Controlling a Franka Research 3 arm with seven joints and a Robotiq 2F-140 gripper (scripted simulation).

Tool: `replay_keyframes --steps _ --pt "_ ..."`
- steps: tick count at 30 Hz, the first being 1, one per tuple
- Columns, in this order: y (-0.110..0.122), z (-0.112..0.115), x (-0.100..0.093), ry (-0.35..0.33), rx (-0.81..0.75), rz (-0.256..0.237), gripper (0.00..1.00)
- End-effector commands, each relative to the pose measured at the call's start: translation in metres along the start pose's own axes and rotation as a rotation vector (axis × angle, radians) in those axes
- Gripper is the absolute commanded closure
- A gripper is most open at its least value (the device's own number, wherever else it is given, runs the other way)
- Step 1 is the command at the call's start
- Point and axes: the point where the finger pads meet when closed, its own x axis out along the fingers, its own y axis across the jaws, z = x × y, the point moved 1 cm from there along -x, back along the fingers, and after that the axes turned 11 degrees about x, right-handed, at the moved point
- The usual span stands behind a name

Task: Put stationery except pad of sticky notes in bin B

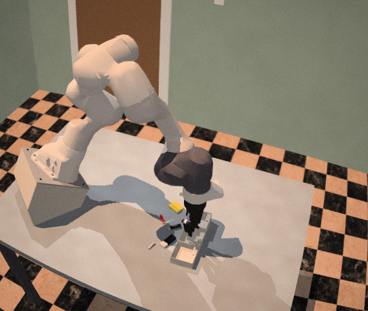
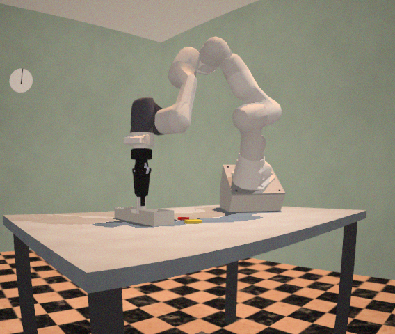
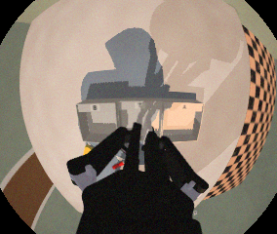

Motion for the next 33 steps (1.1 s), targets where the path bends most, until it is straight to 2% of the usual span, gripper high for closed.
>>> replay_keyframes --steps 1,20,28,33 --pt "0.001 0.001 -0.004 -0.002 0.005 0.001 0.95" --pt "0.001 0.001 -0.024 -0.002 0.005 0.001 0.95" --pt "0.001 0.0 -0.056 -0.002 0.005 0.001 0.95" --pt "0.001 0.0 -0.056 -0.002 0.005 0.001 0.95"
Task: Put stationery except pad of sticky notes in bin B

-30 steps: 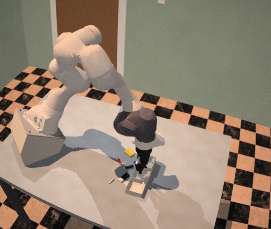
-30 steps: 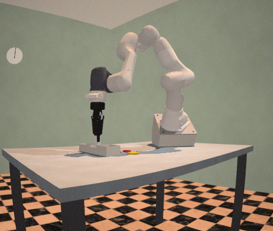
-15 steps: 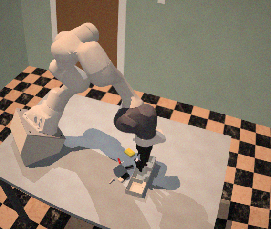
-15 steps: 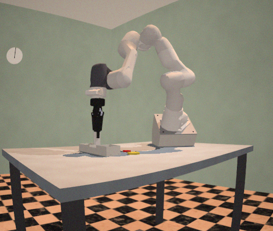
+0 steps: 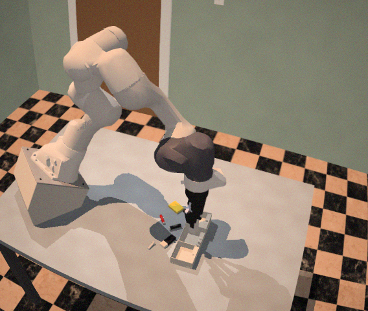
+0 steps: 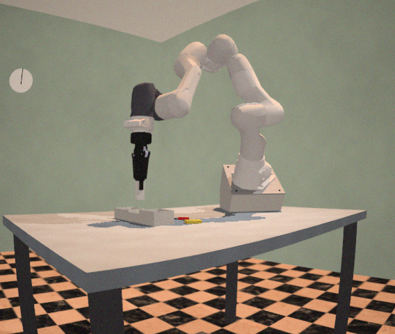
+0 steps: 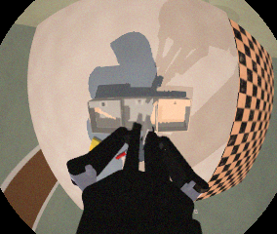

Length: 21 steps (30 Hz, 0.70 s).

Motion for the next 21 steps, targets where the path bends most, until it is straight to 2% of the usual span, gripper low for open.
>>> replay_keyframes --steps 1,9,19,21 --pt "0.001 0.006 0.0 -0.016 -0.006 0.003 0.95" --pt "0.001 0.006 0.0 -0.016 -0.006 0.003 0.95" --pt "-0.044 0.029 0.0 -0.016 -0.006 0.003 0.95" --pt "-0.044 0.029 0.0 -0.016 -0.006 0.003 0.95"
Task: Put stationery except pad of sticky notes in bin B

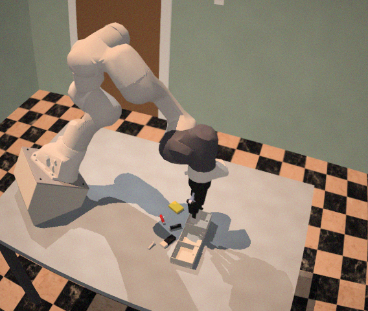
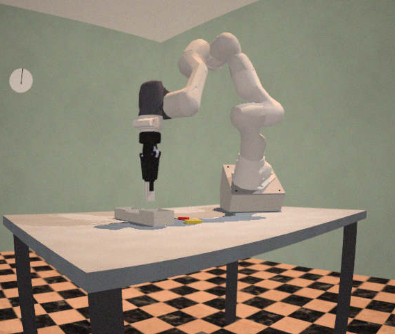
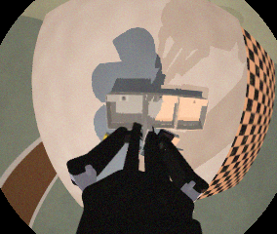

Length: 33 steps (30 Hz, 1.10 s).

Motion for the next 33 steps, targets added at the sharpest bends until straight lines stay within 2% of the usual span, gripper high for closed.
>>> replay_keyframes --steps 1,7,12,17,33 --pt "-0.008 0.002 -0.002 0.007 0.04 -0.004 0.95" --pt "-0.035 0.015 -0.002 0.007 0.04 -0.004 0.95" --pt "-0.035 0.015 -0.002 0.007 0.04 -0.004 0.95" --pt "-0.035 0.015 0.006 0.007 0.04 -0.004 0.95" --pt "-0.035 0.015 0.046 0.007 0.04 -0.004 0.95"
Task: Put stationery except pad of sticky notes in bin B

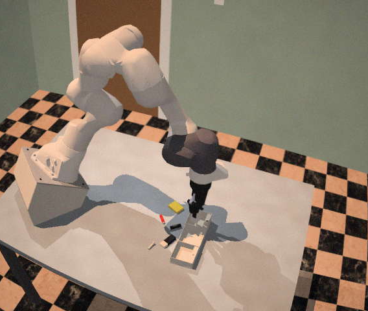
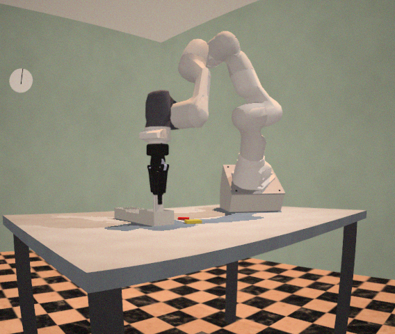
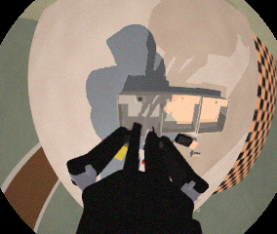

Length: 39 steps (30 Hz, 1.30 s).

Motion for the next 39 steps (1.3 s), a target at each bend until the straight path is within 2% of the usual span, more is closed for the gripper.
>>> replay_keyframes --steps 1,6,39 --pt "-0.003 -0.006 0.003 0.018 0.008 -0.008 0.95" --pt "-0.003 -0.007 0.014 0.018 0.008 -0.008 0.95" --pt "-0.003 -0.007 0.014 0.018 0.008 -0.008 0.95"
